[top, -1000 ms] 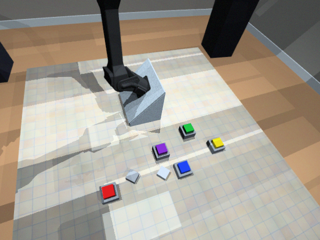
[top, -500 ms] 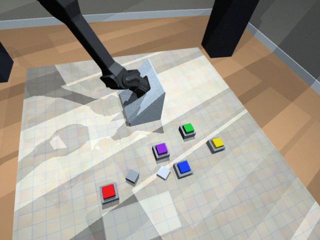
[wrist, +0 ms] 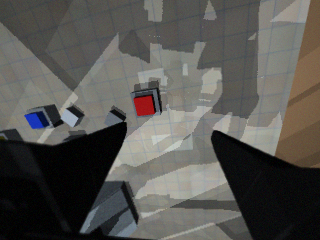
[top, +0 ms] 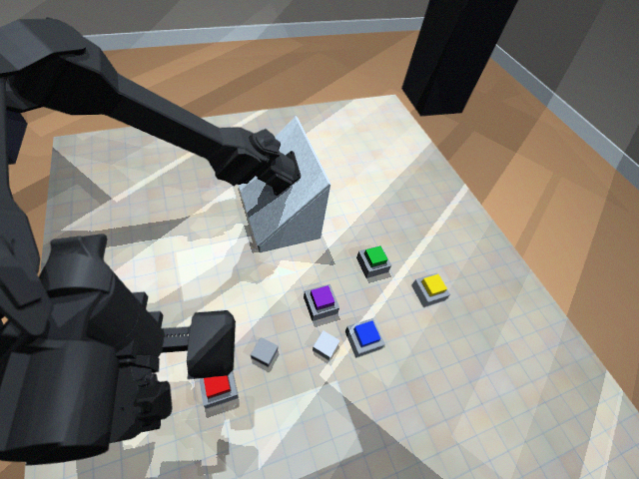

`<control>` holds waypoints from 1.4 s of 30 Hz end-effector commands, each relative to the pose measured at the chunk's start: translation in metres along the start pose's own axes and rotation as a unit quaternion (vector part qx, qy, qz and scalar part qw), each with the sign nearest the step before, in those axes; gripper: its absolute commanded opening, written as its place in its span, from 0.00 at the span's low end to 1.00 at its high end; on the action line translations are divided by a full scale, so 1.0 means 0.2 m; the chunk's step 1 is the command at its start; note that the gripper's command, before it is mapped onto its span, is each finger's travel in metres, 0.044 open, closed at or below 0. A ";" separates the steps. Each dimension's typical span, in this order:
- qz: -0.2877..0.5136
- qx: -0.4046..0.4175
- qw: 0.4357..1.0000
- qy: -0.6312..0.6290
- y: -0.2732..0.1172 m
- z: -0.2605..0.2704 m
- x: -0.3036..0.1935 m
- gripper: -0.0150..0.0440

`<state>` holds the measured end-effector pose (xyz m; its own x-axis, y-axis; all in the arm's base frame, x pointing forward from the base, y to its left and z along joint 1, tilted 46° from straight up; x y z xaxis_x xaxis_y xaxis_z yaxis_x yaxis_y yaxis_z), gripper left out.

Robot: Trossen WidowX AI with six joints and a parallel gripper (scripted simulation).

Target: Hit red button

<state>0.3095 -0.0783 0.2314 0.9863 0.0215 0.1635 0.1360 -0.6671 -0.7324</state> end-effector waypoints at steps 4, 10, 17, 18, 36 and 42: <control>0.023 -0.032 0.991 -0.126 0.04 0.25 -0.01 0.93; 0.023 -0.033 0.991 -0.126 0.30 0.23 -0.01 0.71; 0.023 -0.034 0.991 -0.126 0.35 0.23 -0.02 0.40; 0.023 -0.034 0.991 -0.126 0.35 0.23 -0.02 0.35; 0.023 -0.033 0.991 -0.126 0.41 0.22 -0.02 0.29; 0.023 -0.034 0.991 -0.126 0.46 0.22 -0.02 0.29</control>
<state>0.3219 -0.1031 0.1391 0.9849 0.1689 -0.0375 0.0974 -0.7204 -0.6867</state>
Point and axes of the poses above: the point midway between the two fingers, 35 mm back from their tips, its own y axis out along the fingers, its own z axis across the jaws, x = y × z, the point moved 2 cm from there along -y, back along the fingers, and after that the axes turned 5 degrees about -y, right-handed, at the moved point
